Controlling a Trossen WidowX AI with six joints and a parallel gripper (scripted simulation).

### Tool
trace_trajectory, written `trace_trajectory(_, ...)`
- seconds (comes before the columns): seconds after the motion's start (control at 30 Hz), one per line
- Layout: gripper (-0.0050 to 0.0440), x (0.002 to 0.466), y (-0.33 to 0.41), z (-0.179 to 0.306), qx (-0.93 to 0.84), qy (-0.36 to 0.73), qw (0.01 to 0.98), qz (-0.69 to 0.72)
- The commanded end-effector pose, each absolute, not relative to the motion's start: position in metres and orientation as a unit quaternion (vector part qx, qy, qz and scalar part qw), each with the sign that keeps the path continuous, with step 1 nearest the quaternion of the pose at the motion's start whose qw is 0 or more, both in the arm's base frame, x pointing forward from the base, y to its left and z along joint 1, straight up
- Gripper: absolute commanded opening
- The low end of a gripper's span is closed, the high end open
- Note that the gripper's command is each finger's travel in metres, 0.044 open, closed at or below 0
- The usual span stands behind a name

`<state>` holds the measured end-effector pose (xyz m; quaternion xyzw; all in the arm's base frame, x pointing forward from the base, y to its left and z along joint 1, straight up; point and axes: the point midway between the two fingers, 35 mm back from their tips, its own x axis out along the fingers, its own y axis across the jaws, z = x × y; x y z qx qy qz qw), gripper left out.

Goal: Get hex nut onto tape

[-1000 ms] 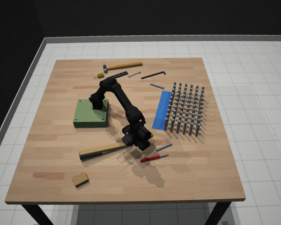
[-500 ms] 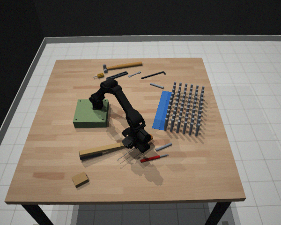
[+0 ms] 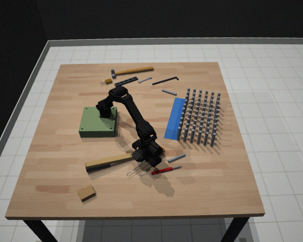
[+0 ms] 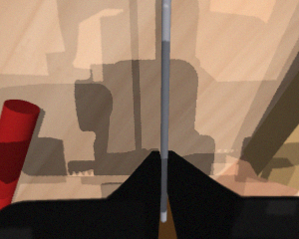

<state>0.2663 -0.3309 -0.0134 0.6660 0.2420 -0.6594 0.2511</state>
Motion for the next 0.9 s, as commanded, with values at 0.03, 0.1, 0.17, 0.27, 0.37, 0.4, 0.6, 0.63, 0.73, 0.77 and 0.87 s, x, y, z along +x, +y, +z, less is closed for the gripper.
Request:
trace_trajectory(0.03, -0.005, 0.267, -0.333, -0.016, 0.668, 0.236, 0.257, -0.658)
trace_trajectory(0.1, -0.005, 0.267, -0.333, -0.019, 0.667, 0.237, 0.256, -0.658)
trace_trajectory(0.17, -0.005, 0.267, -0.333, -0.019, 0.667, 0.237, 0.256, -0.658)
trace_trajectory(0.27, -0.005, 0.267, -0.333, -0.016, 0.669, 0.232, 0.261, -0.656)
trace_trajectory(0.37, 0.0072, 0.27, -0.337, -0.011, 0.67, 0.229, 0.265, -0.655)
trace_trajectory(0.4, 0.0096, 0.27, -0.337, -0.011, 0.67, 0.229, 0.265, -0.655)
trace_trajectory(0.6, 0.024, 0.27, -0.337, -0.011, 0.67, 0.229, 0.265, -0.655)
trace_trajectory(0.63, 0.0264, 0.27, -0.337, -0.011, 0.67, 0.229, 0.265, -0.655)
trace_trajectory(0.73, 0.028, 0.27, -0.337, -0.011, 0.67, 0.229, 0.265, -0.655)
trace_trajectory(0.77, 0.028, 0.273, -0.34, -0.001, 0.672, 0.221, 0.272, -0.652)
trace_trajectory(0.87, 0.028, 0.273, -0.341, 0.026, 0.673, 0.22, 0.273, -0.652)
